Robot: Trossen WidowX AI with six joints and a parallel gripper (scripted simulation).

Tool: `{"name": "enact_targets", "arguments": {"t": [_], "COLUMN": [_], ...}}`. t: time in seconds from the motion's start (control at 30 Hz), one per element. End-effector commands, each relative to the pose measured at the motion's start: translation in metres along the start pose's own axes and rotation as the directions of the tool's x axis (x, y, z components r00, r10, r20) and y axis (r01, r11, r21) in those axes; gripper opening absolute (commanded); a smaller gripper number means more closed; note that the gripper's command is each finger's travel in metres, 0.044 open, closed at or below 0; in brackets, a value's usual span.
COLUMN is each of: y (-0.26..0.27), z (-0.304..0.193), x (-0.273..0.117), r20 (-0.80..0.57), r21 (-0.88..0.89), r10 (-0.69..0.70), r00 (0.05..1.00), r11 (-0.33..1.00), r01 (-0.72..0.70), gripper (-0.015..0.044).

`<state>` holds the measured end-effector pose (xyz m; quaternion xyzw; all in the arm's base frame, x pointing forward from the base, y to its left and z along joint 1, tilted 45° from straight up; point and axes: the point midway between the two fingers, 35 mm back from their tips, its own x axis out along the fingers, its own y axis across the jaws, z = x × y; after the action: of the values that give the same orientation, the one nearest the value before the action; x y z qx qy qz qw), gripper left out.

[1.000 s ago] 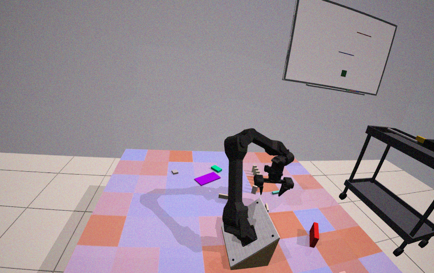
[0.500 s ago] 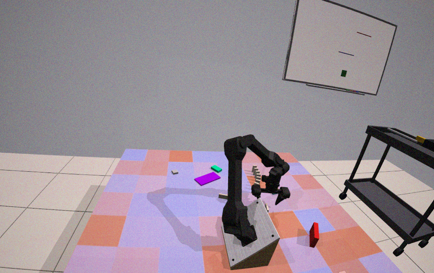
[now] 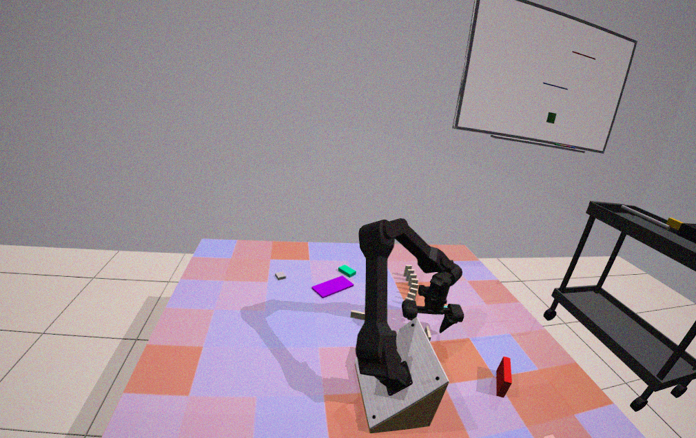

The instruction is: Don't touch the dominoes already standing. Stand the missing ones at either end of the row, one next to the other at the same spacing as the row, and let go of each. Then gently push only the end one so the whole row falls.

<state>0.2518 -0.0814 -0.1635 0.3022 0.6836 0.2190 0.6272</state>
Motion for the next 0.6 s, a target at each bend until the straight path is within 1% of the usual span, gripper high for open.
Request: {"name": "enact_targets", "arguments": {"t": [0.0,0.43,0.57], "y": [0.001,0.001,0.001], "z": [-0.0015,-0.0015,-0.0015], "x": [0.0019,0.0019,0.0019], "r20": [-0.001,-0.001,-0.001], "r21": [0.007,0.007,0.007], "r10": [0.006,0.006,0.006], "r00": [1.0,1.0,1.0], "r11": [1.0,1.0,1.0], "r01": [-0.006,-0.006,-0.006], "gripper": [0.0361,0.002,0.002]}}
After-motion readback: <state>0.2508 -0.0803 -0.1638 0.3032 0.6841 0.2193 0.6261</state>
